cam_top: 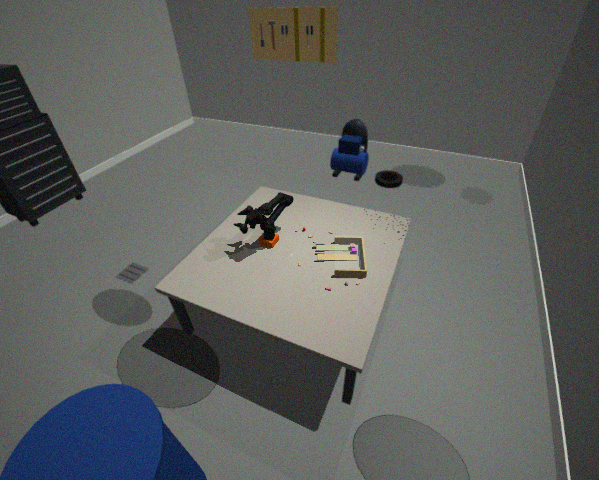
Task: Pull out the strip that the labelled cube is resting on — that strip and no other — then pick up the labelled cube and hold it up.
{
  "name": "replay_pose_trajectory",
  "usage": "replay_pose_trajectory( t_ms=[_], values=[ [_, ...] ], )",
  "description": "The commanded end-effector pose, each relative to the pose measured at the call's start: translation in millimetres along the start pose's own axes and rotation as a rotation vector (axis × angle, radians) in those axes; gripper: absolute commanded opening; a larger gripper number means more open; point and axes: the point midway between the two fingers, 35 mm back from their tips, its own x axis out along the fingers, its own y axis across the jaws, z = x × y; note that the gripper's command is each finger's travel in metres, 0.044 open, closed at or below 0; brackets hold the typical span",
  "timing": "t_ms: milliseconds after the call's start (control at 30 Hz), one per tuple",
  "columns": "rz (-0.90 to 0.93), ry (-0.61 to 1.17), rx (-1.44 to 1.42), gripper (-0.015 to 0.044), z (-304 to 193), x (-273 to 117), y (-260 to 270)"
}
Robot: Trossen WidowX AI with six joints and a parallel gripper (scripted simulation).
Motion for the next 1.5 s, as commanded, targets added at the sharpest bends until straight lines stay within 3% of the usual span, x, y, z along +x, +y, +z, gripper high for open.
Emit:
replay_pose_trajectory(
  t_ms=[0, 300, 500, 733, 1100, 1467],
  values=[
    [-0.011, 0.001, 0.01, 0.04, -0.6, -0.5, -2.0],
    [-0.567, -0.118, 0.45, 0.04, -24.4, -53.4, -95.8],
    [-0.907, -0.404, 0.72, 0.04, -29.8, -122.4, -143.7],
    [-1.101, -0.733, 0.852, 0.04, -25.8, -189.4, -163.7],
    [-1.198, -1.38, 0.878, 0.04, -4.7, -304.8, -155.1],
    [-0.953, -2.01, 0.672, 0.04, 31.3, -407.3, -94.9]
  ],
)
